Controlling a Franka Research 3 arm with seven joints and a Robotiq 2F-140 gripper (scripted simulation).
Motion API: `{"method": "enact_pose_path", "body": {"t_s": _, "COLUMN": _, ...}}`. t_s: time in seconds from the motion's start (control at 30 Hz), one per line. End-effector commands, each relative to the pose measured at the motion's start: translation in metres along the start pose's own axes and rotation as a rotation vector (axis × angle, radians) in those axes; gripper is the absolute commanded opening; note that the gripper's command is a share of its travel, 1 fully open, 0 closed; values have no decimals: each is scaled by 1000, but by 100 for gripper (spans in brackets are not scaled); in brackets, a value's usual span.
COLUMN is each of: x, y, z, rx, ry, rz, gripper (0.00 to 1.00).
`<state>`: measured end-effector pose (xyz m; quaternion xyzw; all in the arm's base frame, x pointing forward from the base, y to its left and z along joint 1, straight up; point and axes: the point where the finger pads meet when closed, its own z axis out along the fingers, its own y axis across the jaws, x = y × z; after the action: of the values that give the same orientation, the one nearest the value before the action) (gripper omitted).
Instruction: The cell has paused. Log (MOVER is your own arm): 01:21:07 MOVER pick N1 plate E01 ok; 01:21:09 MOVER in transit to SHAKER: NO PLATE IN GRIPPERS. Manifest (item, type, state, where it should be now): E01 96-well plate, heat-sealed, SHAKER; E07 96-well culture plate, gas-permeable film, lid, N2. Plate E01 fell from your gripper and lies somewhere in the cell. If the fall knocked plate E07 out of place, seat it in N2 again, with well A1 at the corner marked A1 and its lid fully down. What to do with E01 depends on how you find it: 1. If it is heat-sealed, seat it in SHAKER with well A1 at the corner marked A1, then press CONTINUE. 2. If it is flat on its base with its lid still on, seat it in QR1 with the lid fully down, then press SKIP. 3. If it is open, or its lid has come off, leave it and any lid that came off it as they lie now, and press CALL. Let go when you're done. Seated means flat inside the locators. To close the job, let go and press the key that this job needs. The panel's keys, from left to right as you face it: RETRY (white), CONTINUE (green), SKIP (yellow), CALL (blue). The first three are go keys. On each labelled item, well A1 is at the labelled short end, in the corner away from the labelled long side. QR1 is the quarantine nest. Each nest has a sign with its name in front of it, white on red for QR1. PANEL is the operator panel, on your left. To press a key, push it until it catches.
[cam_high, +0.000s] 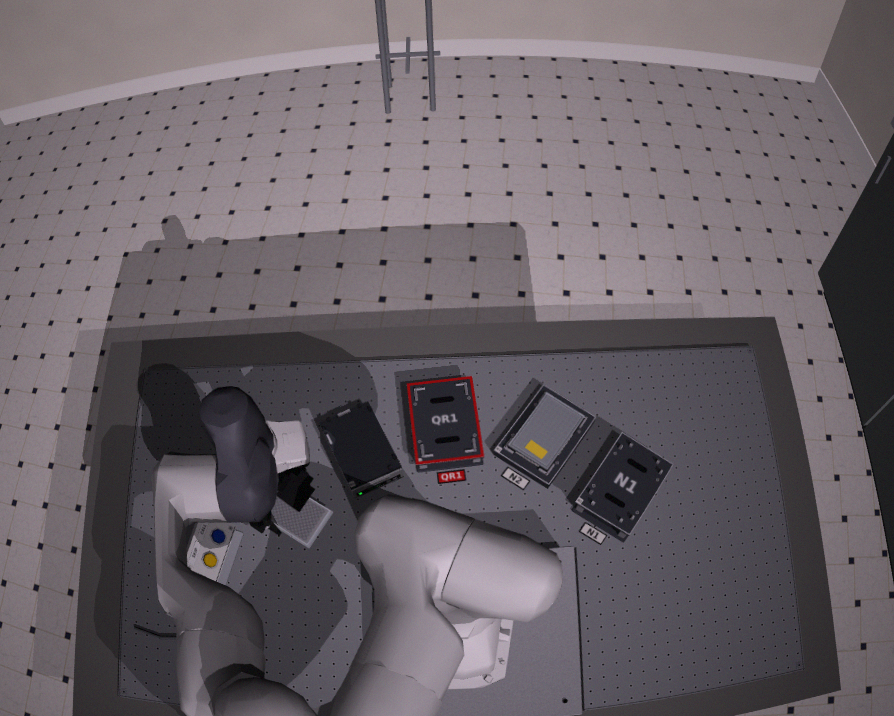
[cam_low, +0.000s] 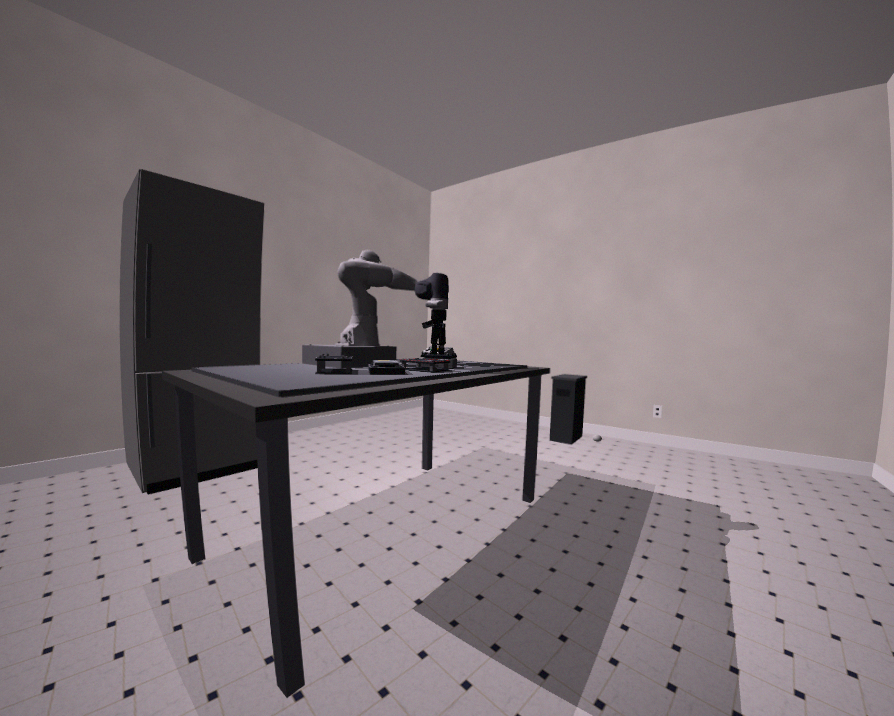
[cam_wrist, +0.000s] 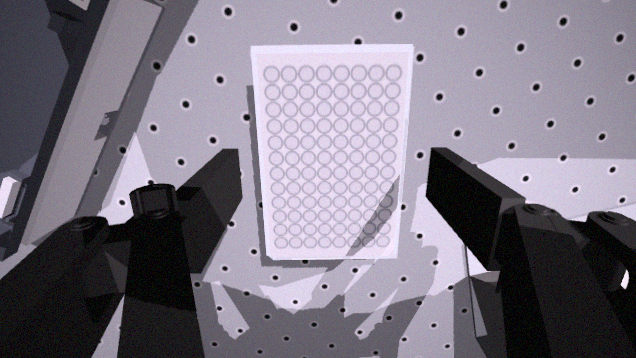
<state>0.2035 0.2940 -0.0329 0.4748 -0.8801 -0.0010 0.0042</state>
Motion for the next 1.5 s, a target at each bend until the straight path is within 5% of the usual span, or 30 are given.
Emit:
{"method": "enact_pose_path", "body": {"t_s": 0.0, "x": -2, "y": 0, "z": 1, "rx": 1, "ry": -5, "rz": -7, "gripper": 70}}
{"method": "enact_pose_path", "body": {"t_s": 1.47, "x": -2, "y": 0, "z": 22, "rx": 1, "ry": -5, "rz": -7, "gripper": 70}}
